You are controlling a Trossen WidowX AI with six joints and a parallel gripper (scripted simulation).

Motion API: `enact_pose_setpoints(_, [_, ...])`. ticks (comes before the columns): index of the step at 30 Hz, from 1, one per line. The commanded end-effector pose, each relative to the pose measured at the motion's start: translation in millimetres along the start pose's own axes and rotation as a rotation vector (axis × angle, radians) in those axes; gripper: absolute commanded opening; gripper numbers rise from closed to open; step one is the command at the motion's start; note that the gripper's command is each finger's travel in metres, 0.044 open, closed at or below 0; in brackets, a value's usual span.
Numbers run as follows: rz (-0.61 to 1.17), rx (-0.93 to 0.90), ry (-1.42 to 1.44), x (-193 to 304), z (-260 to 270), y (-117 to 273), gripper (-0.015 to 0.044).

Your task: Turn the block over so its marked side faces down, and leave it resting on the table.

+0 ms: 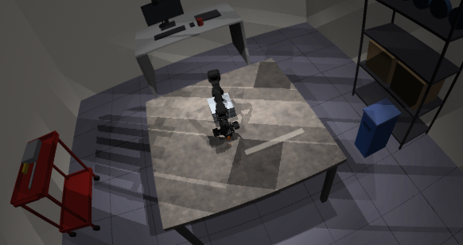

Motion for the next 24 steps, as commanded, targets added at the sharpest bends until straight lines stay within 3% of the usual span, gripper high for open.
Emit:
enact_pose_setpoints(1, [-0.058,-0.002,-0.002,3.5,0.3,-2.9,0.0])
enact_pose_setpoints(24, [-0.438,0.019,0.0,32.6,2.4,-10.2,0.0])
Point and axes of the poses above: the point midway between the two fingers, 35 mm back from their tips, its own y axis back along the fingers, its own z axis across the jaws, x = y × z, the point moved 6 cm from there along y, back along the fingers, and after that the axes turned 3 degrees about y, right-handed, at the moved point
